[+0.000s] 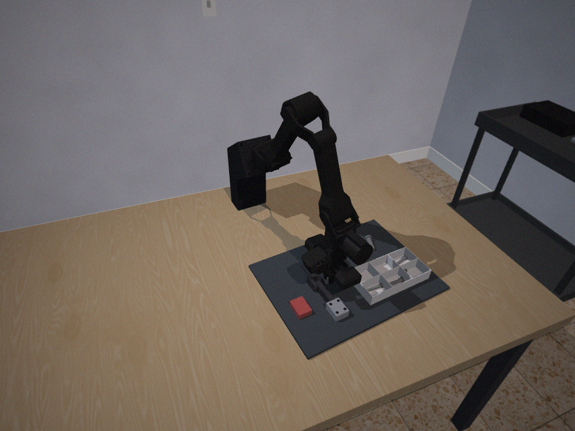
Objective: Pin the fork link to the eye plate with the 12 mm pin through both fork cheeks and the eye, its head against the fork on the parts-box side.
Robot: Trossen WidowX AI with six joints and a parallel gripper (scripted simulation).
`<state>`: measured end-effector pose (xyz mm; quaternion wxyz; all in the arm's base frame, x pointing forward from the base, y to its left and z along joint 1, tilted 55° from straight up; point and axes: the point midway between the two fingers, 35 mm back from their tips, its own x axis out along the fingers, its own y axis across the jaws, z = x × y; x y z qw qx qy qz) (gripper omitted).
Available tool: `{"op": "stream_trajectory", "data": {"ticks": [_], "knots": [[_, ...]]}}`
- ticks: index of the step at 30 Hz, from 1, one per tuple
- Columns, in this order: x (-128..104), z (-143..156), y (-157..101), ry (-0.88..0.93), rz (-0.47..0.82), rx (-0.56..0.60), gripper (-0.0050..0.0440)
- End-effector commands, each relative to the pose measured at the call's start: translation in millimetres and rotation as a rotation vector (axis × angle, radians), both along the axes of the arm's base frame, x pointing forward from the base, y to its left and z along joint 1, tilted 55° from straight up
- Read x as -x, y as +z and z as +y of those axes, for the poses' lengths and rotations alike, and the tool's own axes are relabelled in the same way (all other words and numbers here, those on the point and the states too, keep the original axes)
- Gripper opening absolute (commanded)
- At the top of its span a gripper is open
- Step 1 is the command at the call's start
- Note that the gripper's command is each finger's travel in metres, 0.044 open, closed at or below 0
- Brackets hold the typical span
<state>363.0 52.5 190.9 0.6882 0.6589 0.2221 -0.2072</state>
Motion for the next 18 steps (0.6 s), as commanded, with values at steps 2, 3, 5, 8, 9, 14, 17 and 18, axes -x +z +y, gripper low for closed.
{"op": "stream_trajectory", "data": {"ticks": [2, 3, 5, 8, 9, 14, 17, 18], "knots": [[-0.3, -17.6, 8.5, -0.058, -0.024, 0.017, -0.0050], [-0.3, -17.6, 8.5, -0.058, -0.024, 0.017, -0.0050], [-0.3, -17.6, 8.5, -0.058, -0.024, 0.017, -0.0050], [-0.3, -17.6, 8.5, -0.058, -0.024, 0.017, -0.0050], [-0.3, -17.6, 8.5, -0.058, -0.024, 0.017, -0.0050], [-0.3, -17.6, 8.5, -0.058, -0.024, 0.017, 0.0150], [-0.5, -17.6, 8.8, -0.058, -0.026, 0.016, 0.0150], [-0.5, -17.6, 8.8, -0.058, -0.026, 0.016, 0.0150]]}}
